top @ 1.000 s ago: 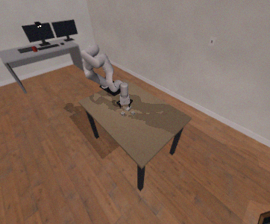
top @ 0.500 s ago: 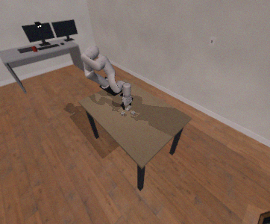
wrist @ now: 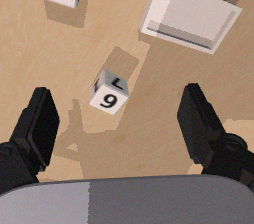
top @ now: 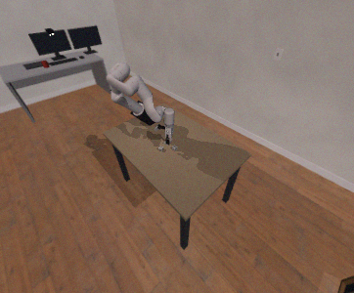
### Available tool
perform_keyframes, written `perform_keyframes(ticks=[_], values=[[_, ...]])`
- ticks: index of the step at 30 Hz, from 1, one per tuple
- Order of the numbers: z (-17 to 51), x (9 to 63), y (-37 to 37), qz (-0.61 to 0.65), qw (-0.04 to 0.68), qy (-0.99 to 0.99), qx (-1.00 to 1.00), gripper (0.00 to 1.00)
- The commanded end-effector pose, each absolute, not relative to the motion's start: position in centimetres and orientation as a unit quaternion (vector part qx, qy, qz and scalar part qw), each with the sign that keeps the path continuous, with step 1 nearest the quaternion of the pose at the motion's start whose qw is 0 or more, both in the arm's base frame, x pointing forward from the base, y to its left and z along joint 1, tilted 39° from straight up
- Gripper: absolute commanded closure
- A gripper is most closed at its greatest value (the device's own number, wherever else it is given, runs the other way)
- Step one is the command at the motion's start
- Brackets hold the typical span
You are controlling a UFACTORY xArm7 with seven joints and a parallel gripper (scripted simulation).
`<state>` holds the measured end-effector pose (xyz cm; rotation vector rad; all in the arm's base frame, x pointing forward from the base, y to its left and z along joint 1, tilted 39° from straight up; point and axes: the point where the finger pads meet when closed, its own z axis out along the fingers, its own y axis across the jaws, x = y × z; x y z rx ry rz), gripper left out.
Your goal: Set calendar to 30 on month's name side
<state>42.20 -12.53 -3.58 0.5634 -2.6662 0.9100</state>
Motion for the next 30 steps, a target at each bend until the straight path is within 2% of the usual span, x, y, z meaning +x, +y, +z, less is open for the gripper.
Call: perform_keyframes(ticks=[1, 21, 30], values=[[-3.7, 42.9, -12.2, 0.299, 0.157, -0.903, 0.264, 0.00], [-3.9, 46.1, -11.1, 0.240, 0.234, -0.751, 0.569, 0.00], [-3.8, 46.5, -11.0, 0.232, 0.242, -0.725, 0.602, 0.00]])
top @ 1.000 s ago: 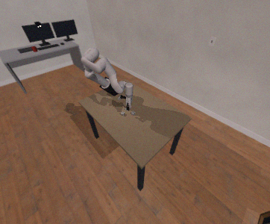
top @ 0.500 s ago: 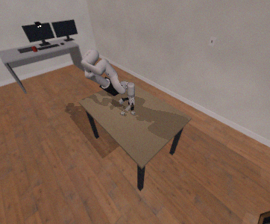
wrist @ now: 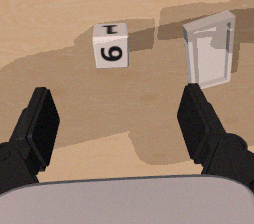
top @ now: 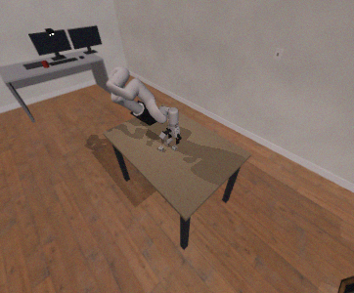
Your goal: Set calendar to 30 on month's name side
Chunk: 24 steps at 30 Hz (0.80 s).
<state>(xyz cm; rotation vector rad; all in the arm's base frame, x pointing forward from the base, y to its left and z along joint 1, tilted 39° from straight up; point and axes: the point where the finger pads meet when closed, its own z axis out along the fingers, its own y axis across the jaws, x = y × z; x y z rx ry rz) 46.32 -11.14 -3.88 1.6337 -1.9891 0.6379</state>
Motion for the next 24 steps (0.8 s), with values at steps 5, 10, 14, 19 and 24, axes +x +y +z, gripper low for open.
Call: perform_keyframes(ticks=[5, 10, 14, 19, 24], values=[[-3.81, 46.53, -10.95, 0.232, 0.242, -0.725, 0.602, 0.51], [-3.81, 46.53, -10.95, 0.232, 0.242, -0.725, 0.602, 0.51], [-3.81, 46.53, -10.95, 0.232, 0.242, -0.725, 0.602, 0.51], [-3.81, 46.53, -10.95, 0.232, 0.242, -0.725, 0.602, 0.51], [-3.81, 46.53, -10.95, 0.232, 0.242, -0.725, 0.602, 0.51]])
